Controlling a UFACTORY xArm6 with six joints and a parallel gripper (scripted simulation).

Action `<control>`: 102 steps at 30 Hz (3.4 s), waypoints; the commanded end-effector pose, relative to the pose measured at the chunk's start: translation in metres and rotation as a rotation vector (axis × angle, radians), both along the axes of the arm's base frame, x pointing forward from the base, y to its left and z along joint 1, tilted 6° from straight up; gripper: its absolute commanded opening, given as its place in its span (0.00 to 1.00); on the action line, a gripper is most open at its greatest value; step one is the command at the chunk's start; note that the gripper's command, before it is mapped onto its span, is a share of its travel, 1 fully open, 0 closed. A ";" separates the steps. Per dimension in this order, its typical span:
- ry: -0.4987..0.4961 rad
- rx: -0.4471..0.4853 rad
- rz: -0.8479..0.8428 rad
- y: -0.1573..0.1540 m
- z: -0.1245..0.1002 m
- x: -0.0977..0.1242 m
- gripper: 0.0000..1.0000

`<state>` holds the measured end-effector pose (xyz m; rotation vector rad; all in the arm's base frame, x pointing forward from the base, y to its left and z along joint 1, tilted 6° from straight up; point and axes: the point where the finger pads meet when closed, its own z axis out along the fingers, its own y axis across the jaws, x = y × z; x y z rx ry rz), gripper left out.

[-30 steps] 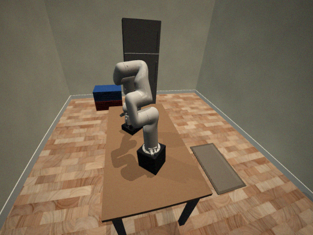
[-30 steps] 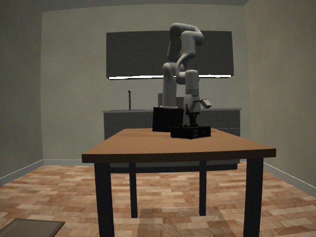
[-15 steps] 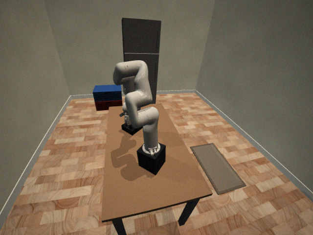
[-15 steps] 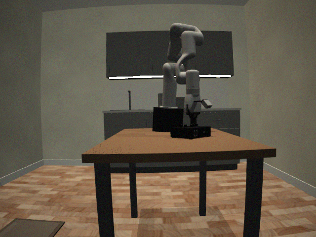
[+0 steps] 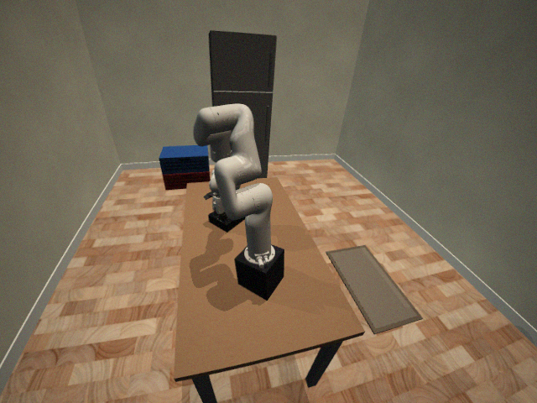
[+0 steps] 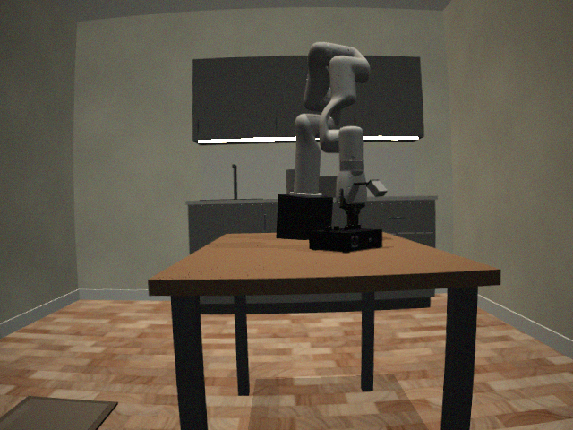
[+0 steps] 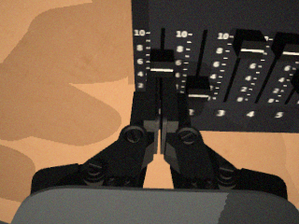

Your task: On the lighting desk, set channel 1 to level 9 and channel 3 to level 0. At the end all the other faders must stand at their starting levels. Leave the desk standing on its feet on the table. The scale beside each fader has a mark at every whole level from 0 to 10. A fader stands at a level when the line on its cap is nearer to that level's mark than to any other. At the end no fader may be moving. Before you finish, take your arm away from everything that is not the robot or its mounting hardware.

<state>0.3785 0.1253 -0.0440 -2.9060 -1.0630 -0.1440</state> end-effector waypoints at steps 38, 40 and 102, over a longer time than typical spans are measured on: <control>-0.004 0.001 0.000 0.006 0.002 0.009 0.00; -0.004 0.001 0.000 0.006 0.002 0.009 0.00; -0.004 0.001 0.000 0.000 0.041 0.001 0.00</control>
